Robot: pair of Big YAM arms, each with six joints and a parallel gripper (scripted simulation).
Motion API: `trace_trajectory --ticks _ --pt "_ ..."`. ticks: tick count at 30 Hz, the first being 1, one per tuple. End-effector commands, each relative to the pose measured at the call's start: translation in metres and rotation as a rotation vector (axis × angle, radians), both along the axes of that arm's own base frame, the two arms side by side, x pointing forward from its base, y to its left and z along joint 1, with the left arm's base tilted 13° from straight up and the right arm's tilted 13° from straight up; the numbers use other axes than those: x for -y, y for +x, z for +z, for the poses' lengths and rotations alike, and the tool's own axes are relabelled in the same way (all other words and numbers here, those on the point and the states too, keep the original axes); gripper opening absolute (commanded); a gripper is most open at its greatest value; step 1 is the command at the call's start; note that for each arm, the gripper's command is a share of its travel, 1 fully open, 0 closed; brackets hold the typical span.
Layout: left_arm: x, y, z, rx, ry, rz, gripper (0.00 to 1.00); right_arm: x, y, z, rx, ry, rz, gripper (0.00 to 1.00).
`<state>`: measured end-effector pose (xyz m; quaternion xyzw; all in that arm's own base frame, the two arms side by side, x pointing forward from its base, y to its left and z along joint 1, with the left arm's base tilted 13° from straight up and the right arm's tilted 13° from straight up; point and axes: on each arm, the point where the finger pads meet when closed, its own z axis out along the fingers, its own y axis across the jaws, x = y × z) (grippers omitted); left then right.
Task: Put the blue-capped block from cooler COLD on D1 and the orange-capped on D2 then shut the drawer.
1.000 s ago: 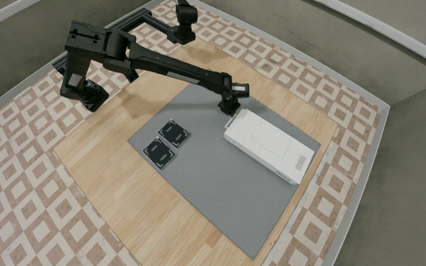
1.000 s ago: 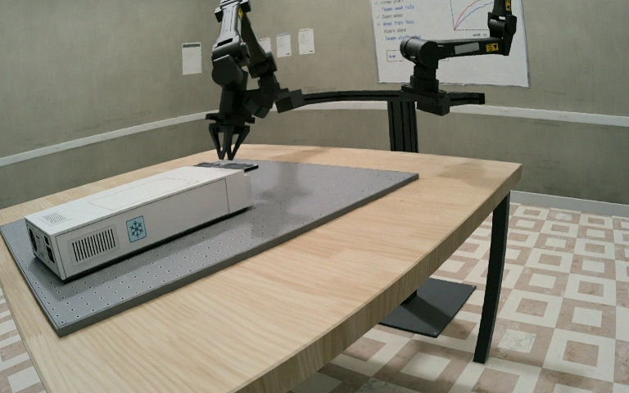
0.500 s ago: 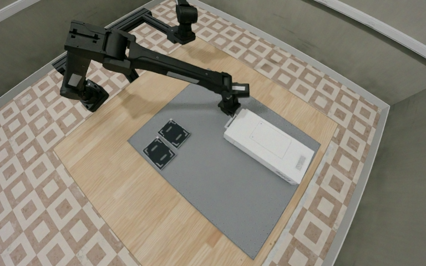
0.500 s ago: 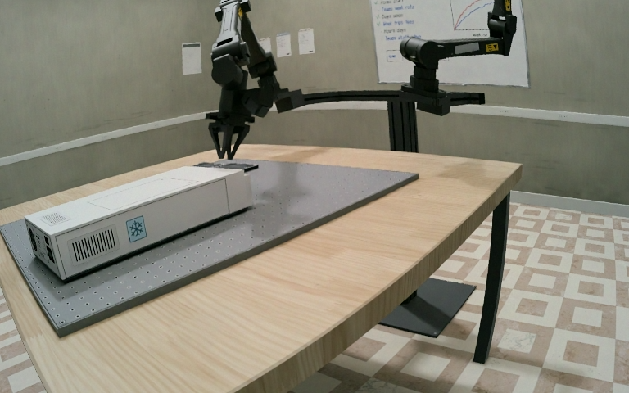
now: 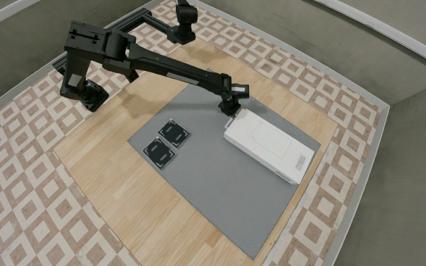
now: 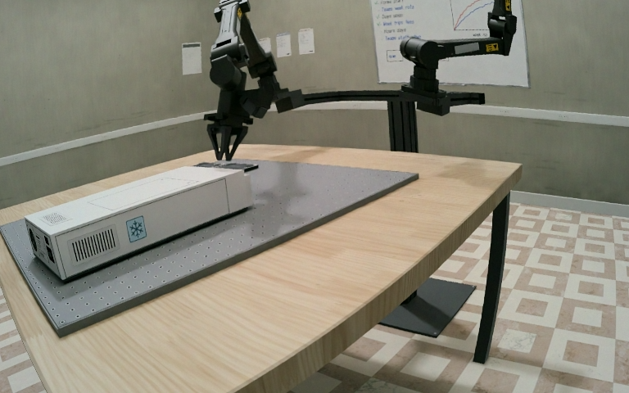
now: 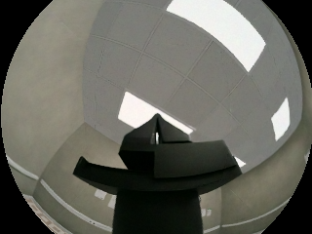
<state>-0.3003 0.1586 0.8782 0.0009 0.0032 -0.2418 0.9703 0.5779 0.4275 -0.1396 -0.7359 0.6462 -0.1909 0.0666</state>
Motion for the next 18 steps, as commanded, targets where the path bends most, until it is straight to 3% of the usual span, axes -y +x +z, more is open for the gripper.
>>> trace_trajectory --ticks 1,18 --pt "0.01 0.021 0.008 -0.03 0.018 -0.002 0.0 0.009 0.002 -0.029 -0.01 -0.012 0.005 0.28" --pt "0.01 0.021 0.008 -0.03 0.018 -0.002 0.0 0.006 0.012 -0.038 0.01 0.006 0.002 0.28"
